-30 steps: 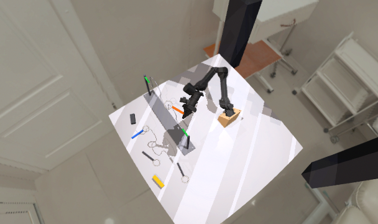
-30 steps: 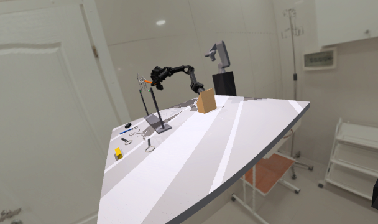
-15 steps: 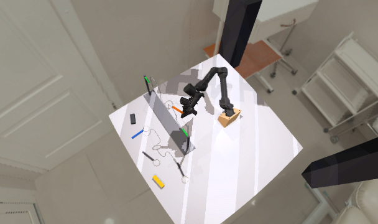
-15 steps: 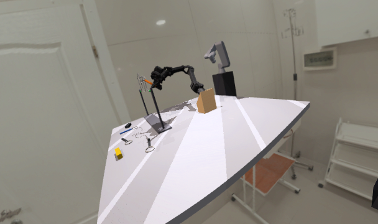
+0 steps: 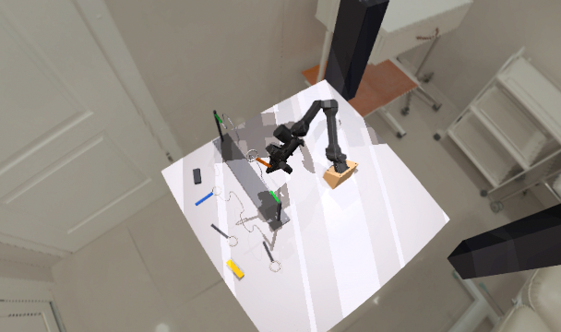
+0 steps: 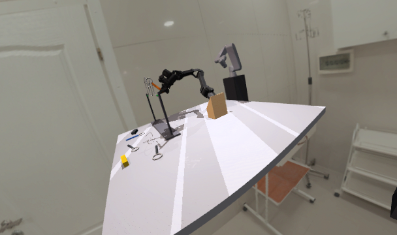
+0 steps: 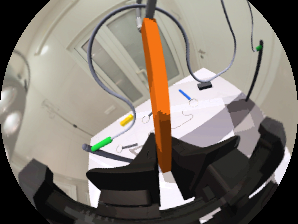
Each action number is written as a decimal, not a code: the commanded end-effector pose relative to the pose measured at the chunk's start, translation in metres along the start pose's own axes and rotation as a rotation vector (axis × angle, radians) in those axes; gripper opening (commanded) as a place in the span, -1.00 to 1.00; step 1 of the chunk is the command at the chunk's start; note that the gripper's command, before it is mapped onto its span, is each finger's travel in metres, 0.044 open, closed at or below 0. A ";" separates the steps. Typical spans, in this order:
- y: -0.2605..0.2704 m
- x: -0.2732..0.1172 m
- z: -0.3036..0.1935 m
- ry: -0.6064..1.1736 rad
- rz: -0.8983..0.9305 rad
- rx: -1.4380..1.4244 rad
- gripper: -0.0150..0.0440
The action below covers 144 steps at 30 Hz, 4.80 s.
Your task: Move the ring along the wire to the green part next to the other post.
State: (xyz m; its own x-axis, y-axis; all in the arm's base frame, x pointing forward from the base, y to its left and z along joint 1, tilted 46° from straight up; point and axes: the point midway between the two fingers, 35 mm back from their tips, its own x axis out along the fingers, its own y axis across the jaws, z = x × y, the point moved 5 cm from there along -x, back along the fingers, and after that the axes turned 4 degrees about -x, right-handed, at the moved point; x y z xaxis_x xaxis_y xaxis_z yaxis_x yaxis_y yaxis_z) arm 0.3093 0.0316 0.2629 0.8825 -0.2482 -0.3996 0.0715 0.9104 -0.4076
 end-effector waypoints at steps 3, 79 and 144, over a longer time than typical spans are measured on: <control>-0.004 0.001 -0.002 -0.007 -0.062 -0.114 -1.00; -0.050 -0.011 0.025 -0.126 -0.793 -1.421 -1.00; -0.076 0.006 -0.002 -0.146 -0.938 -1.668 -1.00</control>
State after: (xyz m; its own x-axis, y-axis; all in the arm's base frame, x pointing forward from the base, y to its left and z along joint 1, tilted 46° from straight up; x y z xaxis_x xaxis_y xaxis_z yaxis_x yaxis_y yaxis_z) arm 0.3091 -0.0334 0.2997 0.8635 -0.2593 0.4326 0.1043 -0.7473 -0.6562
